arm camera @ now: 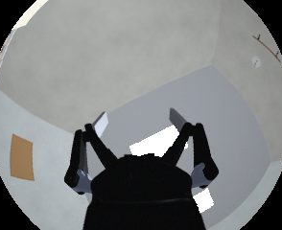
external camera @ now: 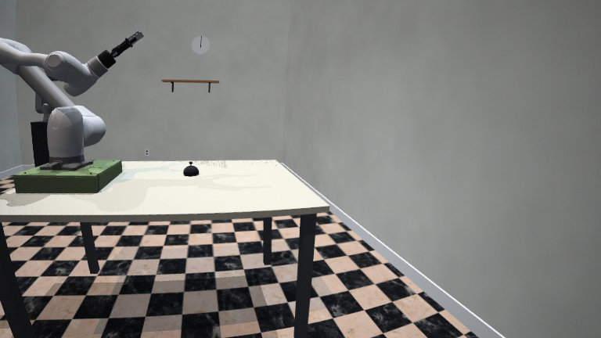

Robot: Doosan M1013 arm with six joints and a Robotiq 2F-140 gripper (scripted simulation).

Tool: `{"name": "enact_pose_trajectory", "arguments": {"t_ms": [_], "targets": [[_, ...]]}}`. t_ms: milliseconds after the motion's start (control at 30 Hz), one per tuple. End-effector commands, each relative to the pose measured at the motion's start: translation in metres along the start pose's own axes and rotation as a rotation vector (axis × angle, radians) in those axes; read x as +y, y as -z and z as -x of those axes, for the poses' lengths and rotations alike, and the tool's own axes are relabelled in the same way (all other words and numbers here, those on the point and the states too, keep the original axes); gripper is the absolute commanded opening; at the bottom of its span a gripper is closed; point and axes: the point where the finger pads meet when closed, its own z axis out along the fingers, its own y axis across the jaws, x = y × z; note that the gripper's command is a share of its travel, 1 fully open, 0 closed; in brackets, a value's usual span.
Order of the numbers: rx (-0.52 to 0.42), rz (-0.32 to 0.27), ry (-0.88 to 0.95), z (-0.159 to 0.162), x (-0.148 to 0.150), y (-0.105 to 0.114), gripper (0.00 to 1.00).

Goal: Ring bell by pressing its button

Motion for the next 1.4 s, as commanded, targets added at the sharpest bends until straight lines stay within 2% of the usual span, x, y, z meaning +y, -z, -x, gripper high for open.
{"name": "enact_pose_trajectory", "arguments": {"t_ms": [0,567,667,800,1000,1100,1133,1367], "targets": [[0.0,0.0,0.0,0.0,0.0,0.0,1.0],[0.0,0.0,0.0,0.0,0.0,0.0,1.0],[0.021,-0.015,0.001,-0.007,-0.006,-0.006,1.0],[0.135,-0.087,0.007,-0.044,-0.034,-0.031,1.0],[0.286,-0.175,0.015,-0.097,-0.069,-0.056,1.0],[0.313,-0.19,0.017,-0.106,-0.074,-0.059,1.0],[0.389,-0.229,0.021,-0.133,-0.09,-0.067,1.0],[0.575,-0.316,0.031,-0.197,-0.124,-0.076,1.0]]}}
